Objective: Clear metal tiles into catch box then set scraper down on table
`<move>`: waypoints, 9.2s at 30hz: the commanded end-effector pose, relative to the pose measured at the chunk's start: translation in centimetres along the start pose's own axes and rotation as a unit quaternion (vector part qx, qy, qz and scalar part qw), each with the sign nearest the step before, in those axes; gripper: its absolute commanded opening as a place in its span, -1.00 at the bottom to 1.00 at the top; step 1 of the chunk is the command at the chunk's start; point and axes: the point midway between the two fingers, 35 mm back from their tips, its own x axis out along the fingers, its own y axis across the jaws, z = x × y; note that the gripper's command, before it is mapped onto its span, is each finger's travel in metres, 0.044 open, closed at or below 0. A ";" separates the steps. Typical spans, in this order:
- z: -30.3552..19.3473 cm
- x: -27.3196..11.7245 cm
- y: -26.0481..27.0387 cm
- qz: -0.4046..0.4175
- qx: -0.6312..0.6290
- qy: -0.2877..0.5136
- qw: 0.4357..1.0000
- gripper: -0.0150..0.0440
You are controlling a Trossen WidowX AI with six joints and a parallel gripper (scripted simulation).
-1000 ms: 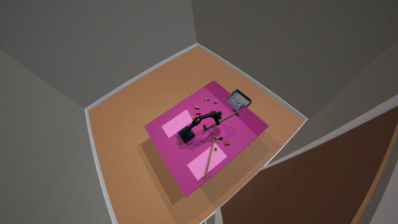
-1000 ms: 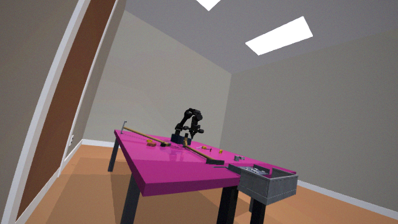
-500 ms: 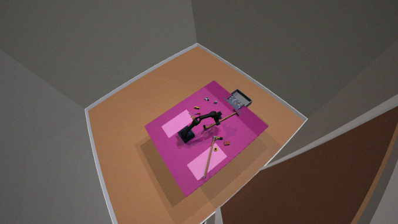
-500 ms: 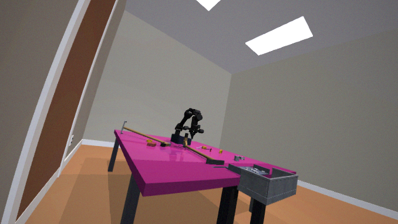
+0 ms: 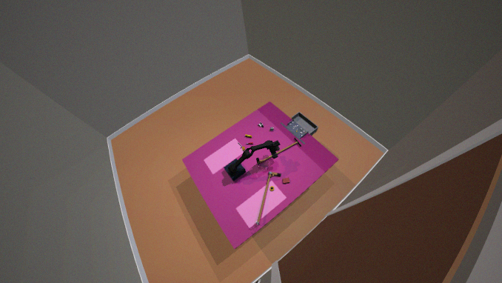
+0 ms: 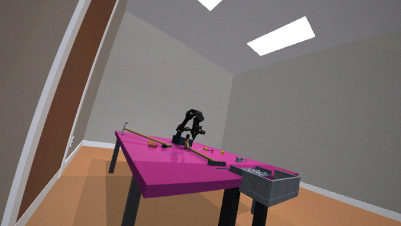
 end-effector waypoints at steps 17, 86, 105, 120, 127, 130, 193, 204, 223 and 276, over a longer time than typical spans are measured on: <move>0.0 0.0 0.0 0.000 0.000 0.000 1.000 -0.49; 0.0 0.0 0.0 0.000 0.000 0.000 1.000 -0.49; 0.0 0.0 0.0 0.000 0.000 0.000 1.000 -0.49; 0.0 0.0 0.0 0.000 0.000 0.000 1.000 -0.49; 0.0 0.0 0.0 0.000 0.000 0.000 1.000 -0.49; 0.0 0.0 0.0 0.000 0.000 0.000 1.000 -0.49; 0.0 0.0 0.0 0.000 0.000 0.000 1.000 -0.49; 0.0 0.0 0.0 0.000 0.000 0.000 1.000 -0.49; 0.0 0.0 0.0 0.000 0.000 0.000 1.000 -0.49; 0.3 -8.6 -2.2 0.056 0.012 -0.087 0.995 1.00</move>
